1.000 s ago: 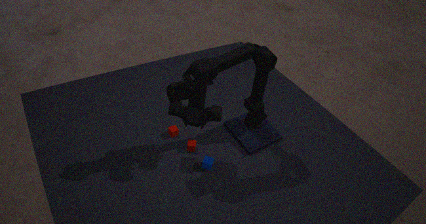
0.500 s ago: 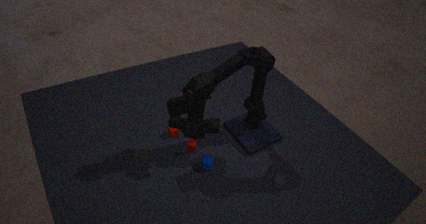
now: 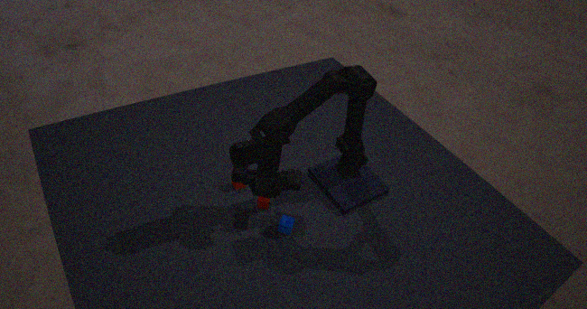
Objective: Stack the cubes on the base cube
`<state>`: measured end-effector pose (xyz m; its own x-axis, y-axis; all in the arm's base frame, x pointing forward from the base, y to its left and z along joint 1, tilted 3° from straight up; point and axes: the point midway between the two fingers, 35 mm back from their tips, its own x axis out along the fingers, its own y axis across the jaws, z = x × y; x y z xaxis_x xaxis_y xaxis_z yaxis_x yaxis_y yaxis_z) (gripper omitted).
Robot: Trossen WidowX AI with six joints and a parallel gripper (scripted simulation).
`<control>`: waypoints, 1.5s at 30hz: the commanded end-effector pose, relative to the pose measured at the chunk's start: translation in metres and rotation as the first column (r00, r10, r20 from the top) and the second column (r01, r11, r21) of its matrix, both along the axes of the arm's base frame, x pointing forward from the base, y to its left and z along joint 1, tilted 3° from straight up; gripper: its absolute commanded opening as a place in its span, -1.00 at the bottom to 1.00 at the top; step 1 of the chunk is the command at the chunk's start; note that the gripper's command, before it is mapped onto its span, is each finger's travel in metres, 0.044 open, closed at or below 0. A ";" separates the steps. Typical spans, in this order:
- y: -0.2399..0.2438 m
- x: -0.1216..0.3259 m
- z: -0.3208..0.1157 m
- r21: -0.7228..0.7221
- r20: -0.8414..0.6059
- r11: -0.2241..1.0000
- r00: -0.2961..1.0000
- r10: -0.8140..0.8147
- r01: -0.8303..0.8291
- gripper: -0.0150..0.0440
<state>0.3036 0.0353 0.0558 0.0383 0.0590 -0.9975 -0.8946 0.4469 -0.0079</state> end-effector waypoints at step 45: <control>-0.003 0.002 0.051 -0.004 -0.006 1.000 1.000 -0.004 0.004 -0.14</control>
<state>0.3057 0.0333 0.0942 0.0178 0.0567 -0.9982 -0.8909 0.4541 0.0099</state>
